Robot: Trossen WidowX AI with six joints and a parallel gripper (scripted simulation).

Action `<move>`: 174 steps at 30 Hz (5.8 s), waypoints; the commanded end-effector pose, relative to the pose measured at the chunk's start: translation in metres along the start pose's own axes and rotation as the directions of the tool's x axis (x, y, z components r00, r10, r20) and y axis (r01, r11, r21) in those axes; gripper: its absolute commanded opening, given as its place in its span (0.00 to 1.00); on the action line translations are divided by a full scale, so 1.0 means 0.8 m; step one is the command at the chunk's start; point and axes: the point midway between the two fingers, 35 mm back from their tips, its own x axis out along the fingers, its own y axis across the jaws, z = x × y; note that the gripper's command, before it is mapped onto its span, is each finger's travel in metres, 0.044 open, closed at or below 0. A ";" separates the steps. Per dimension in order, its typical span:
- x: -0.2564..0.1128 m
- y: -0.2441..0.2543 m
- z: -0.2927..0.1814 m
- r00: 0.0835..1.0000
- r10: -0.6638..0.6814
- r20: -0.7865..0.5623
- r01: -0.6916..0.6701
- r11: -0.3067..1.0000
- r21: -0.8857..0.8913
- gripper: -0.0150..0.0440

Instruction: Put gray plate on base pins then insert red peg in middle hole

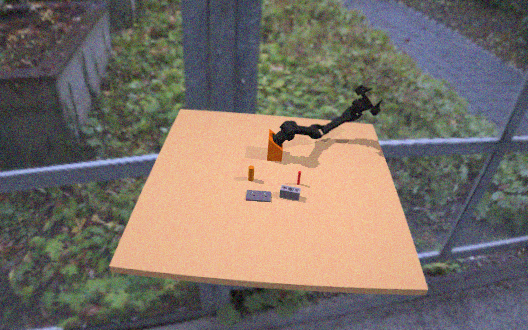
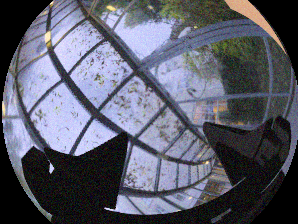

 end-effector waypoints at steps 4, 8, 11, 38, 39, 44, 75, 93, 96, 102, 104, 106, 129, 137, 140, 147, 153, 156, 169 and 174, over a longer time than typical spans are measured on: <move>0.012 0.006 0.008 1.000 0.001 0.030 -0.002 1.000 0.023 1.00; 0.061 0.031 0.045 0.987 0.003 0.160 -0.023 0.992 0.121 1.00; 0.102 0.052 0.084 0.961 -0.003 0.277 -0.057 0.976 0.209 1.00; 0.229 0.101 0.600 0.027 -0.424 0.905 -0.827 0.499 0.259 1.00; 0.222 0.097 0.619 -0.024 -0.440 0.898 -0.848 0.484 0.214 1.00; 0.169 0.072 0.709 -0.285 -0.514 0.809 -0.909 0.414 -0.057 1.00; -0.113 -0.053 0.855 -0.764 -0.605 0.223 -0.473 0.292 -0.831 1.00; -0.140 -0.080 0.865 -0.764 -0.605 0.223 -0.474 0.292 -0.831 1.00; -0.144 -0.084 0.867 -0.764 -0.605 0.223 -0.474 0.292 -0.831 1.00; -0.154 -0.091 0.870 -0.764 -0.606 0.223 -0.474 0.292 -0.831 1.00; -0.157 -0.094 0.870 -0.764 -0.606 0.223 -0.474 0.292 -0.831 1.00; -0.160 -0.096 0.871 -0.764 -0.606 0.223 -0.474 0.292 -0.831 1.00; -0.179 -0.112 0.875 -0.763 -0.607 0.221 -0.473 0.292 -0.831 0.60; -0.179 -0.112 0.875 -0.763 -0.607 0.221 -0.473 0.292 -0.831 0.38; -0.179 -0.112 0.875 -0.763 -0.607 0.221 -0.473 0.292 -0.831 0.34; -0.179 -0.112 0.875 -0.763 -0.607 0.221 -0.473 0.292 -0.831 0.26; -0.179 -0.111 0.875 -0.763 -0.607 0.221 -0.473 0.292 -0.831 0.25; -0.171 -0.107 0.875 -0.764 -0.606 0.222 -0.474 0.292 -0.831 0.25; -0.129 -0.082 0.871 -0.765 -0.602 0.227 -0.475 0.291 -0.831 0.25; -0.113 -0.072 0.868 -0.766 -0.602 0.227 -0.475 0.291 -0.831 0.25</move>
